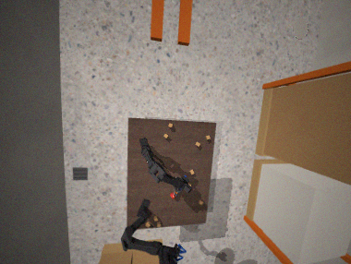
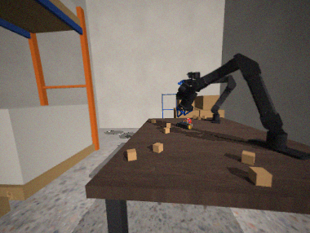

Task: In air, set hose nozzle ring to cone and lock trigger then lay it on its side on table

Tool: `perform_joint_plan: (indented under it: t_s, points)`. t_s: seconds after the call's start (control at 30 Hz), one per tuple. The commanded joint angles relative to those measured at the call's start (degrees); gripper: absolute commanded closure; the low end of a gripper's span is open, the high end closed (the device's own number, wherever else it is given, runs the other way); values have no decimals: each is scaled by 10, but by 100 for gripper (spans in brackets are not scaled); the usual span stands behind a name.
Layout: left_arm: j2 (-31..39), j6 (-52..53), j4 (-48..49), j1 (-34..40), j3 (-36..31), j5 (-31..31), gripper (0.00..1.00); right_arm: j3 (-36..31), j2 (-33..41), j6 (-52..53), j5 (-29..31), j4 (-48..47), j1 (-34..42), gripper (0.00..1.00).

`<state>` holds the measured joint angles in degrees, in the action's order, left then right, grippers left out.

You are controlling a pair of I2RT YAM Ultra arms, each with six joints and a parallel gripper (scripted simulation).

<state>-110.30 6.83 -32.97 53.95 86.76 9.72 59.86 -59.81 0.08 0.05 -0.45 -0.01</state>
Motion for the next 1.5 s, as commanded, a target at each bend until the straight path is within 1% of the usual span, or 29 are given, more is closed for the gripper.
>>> perform_joint_plan:
  t_s: [0.0,0.13,0.23,0.33,0.47,0.57,0.6,0.8,0.87,0.9,1.0,1.03,1.17,1.23,1.33,1.37,1.4,1.47]
  points:
    - [-16,10,-28,25,25,13,22,27,2,-3,-1,-9,3,37]
    - [-42,13,-45,52,39,18,22,27,2,-3,-1,-9,3,37]
    - [-44,14,-51,56,45,19,22,27,2,-3,-1,-9,3,37]
    - [-66,16,-59,77,54,21,22,27,2,-3,-1,-9,3,37]
    - [-77,17,-65,90,64,22,22,27,2,-3,-1,-9,3,37]
    - [-63,16,-62,84,66,20,22,27,2,-3,-1,-9,3,37]
    - [-88,16,-58,96,66,23,22,27,2,-3,-1,-9,3,37]
    - [-75,14,-52,90,56,23,22,27,2,-3,-1,-9,3,37]
    - [-67,17,-50,90,65,23,22,27,2,-3,-1,-9,3,37]
    - [-93,5,-39,98,56,22,22,27,2,-3,-1,-9,3,37]
    - [-96,4,-33,98,37,18,22,27,2,-3,-1,-9,3,37]
    - [-99,4,-32,98,47,15,22,27,2,-3,-1,-9,3,37]
    - [-99,2,-21,100,40,16,22,27,2,-3,-1,-9,3,37]
    - [-109,1,-15,101,57,16,22,27,2,-3,-1,-9,3,37]
    - [-103,4,-22,101,58,19,22,27,2,-3,-1,-9,3,37]
    - [-115,0,-11,93,50,13,22,27,2,-3,-1,-9,3,37]
    - [-117,0,-8,92,57,12,22,27,2,-3,-1,-9,3,37]
    - [-122,-1,-4,103,58,13,22,27,2,-3,-1,-9,3,37]
